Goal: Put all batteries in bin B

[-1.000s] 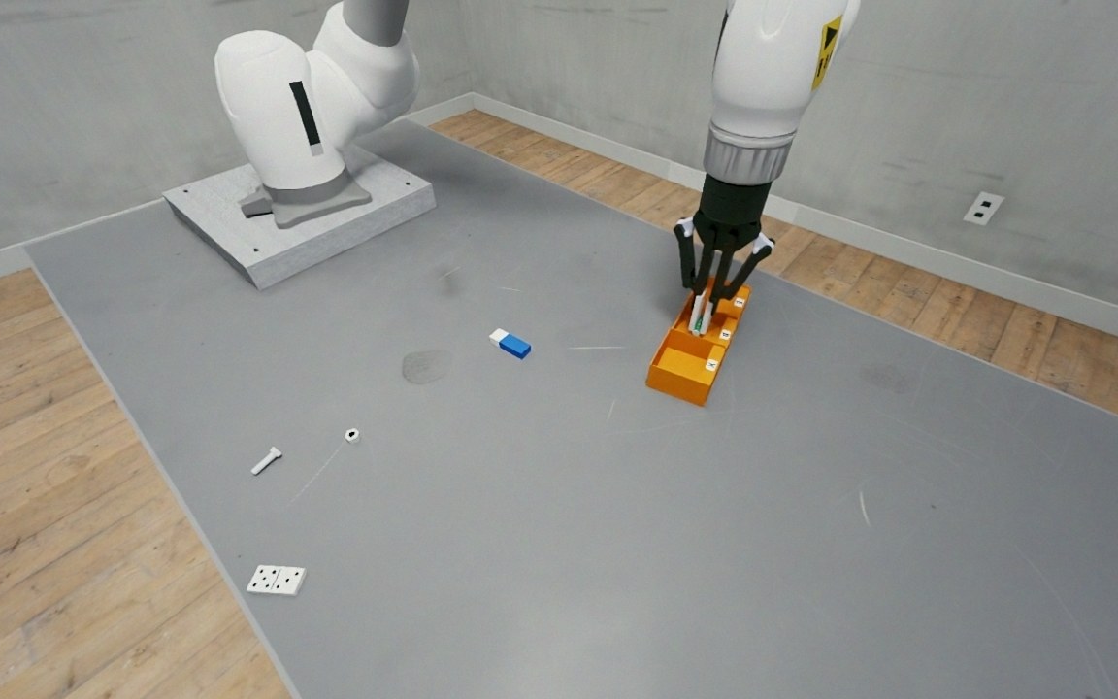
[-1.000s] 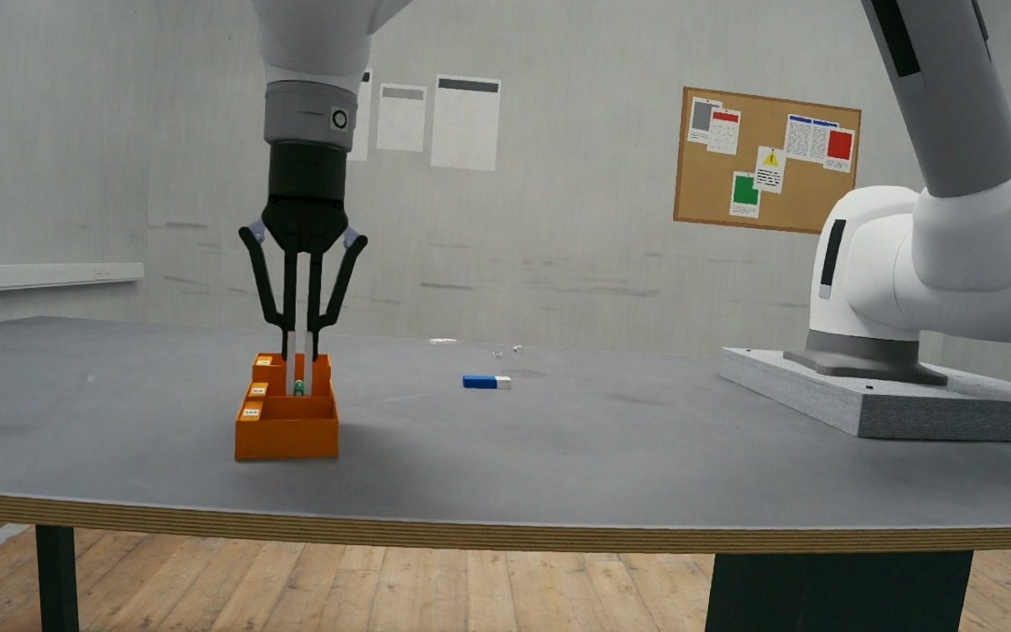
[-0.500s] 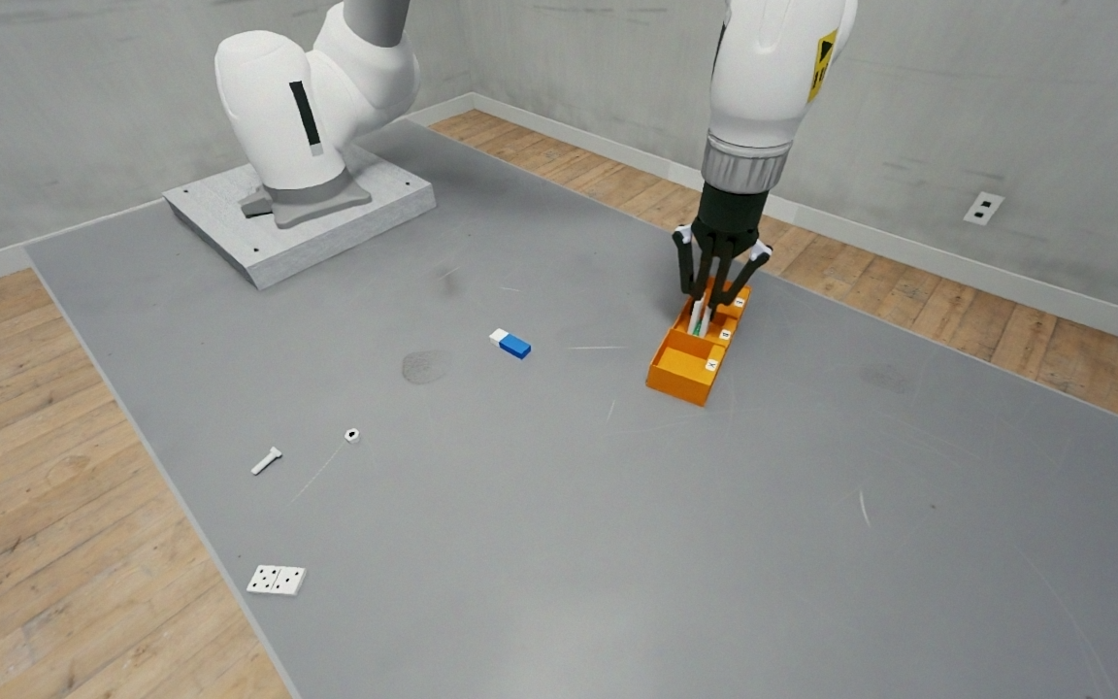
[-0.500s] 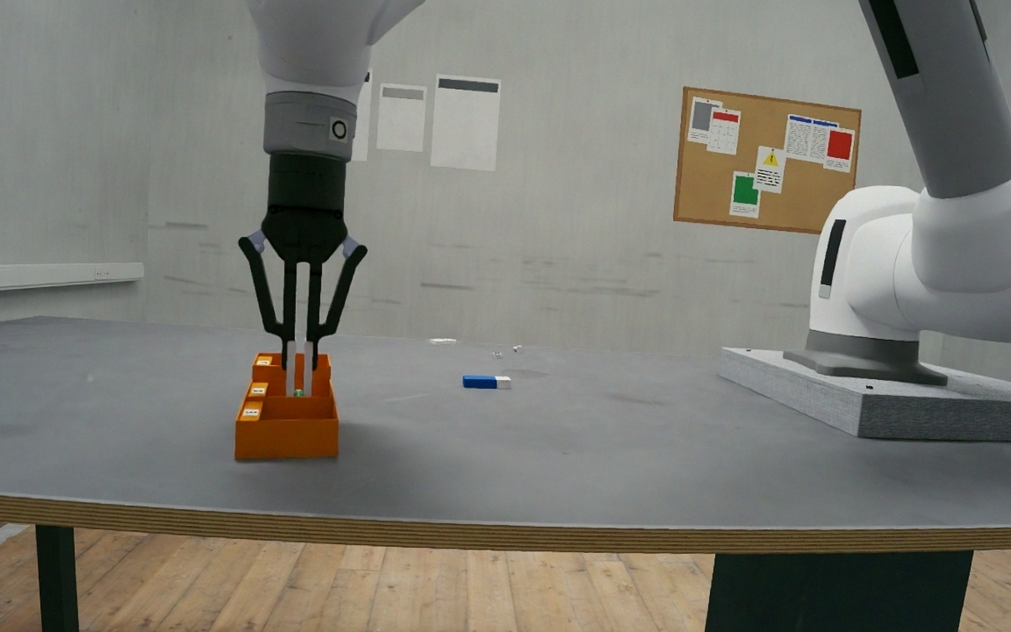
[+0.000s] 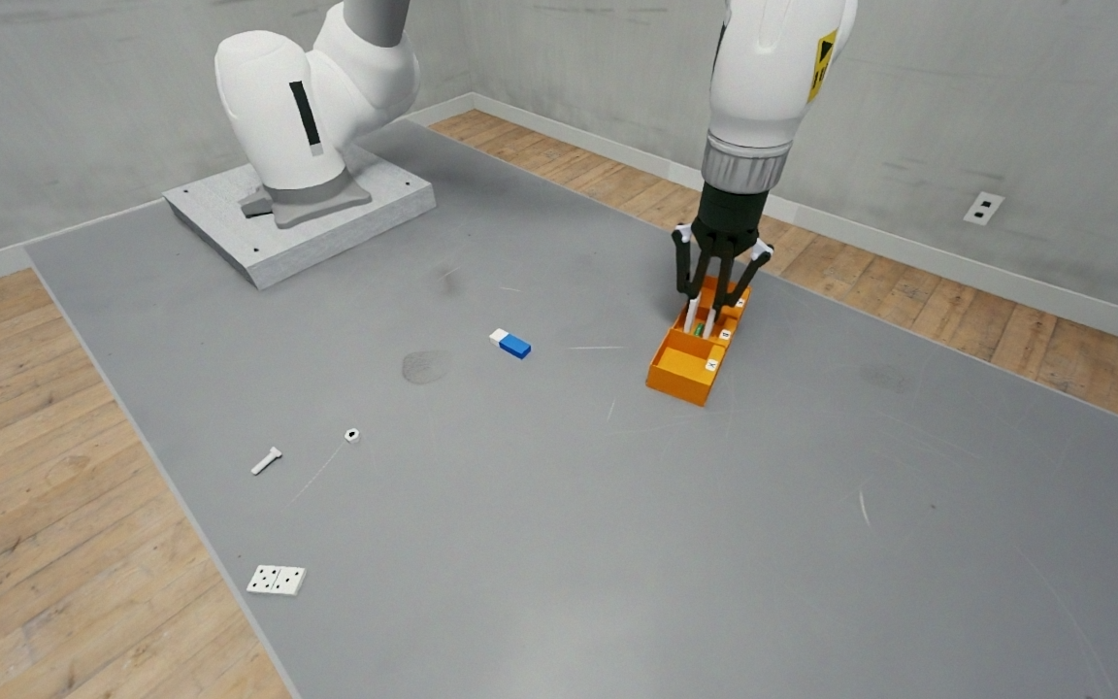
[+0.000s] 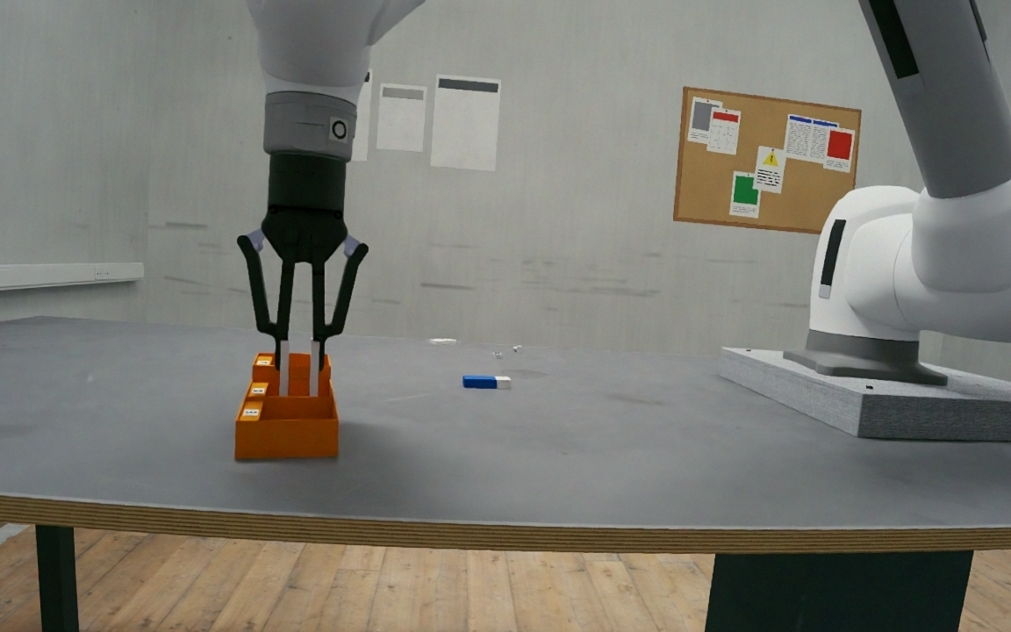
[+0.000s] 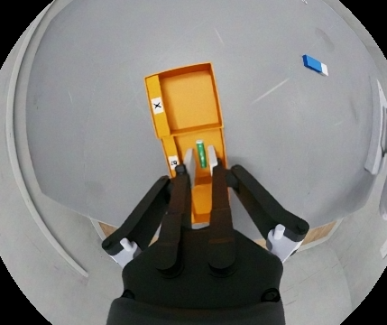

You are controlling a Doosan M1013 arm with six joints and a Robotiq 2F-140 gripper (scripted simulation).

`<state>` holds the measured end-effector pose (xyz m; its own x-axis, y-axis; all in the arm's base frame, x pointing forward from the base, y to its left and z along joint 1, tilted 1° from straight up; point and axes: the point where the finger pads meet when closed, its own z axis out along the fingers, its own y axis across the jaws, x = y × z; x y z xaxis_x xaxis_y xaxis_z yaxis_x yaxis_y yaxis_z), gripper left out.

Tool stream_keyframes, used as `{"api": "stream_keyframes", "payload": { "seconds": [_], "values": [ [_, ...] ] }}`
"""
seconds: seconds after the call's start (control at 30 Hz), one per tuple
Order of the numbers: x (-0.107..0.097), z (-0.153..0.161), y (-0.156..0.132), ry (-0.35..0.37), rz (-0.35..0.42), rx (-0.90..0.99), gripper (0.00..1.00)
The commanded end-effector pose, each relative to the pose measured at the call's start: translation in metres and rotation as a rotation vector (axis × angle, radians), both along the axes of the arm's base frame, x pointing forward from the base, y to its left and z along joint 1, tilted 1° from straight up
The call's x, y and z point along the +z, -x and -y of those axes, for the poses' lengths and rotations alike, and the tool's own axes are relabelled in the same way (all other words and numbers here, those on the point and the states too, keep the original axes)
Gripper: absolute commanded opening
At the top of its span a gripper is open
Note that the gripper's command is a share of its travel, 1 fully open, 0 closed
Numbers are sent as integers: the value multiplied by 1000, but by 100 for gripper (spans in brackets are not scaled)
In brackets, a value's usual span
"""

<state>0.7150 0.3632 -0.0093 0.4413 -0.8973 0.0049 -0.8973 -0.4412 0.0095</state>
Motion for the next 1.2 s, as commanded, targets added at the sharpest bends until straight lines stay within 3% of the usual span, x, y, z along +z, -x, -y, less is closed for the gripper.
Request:
{"api": "stream_keyframes", "payload": {
  "seconds": [0.0, 0.83, 1.0, 1.17],
  "values": [
    [1, 0, 0, -1, 1, 0, 23],
    [28, -1, -1, -1, 1, 0, 23],
    [53, -1, -1, -1, 1, 0, 23],
    [53, -1, -1, -1, 1, 0, 23]
  ]
}}
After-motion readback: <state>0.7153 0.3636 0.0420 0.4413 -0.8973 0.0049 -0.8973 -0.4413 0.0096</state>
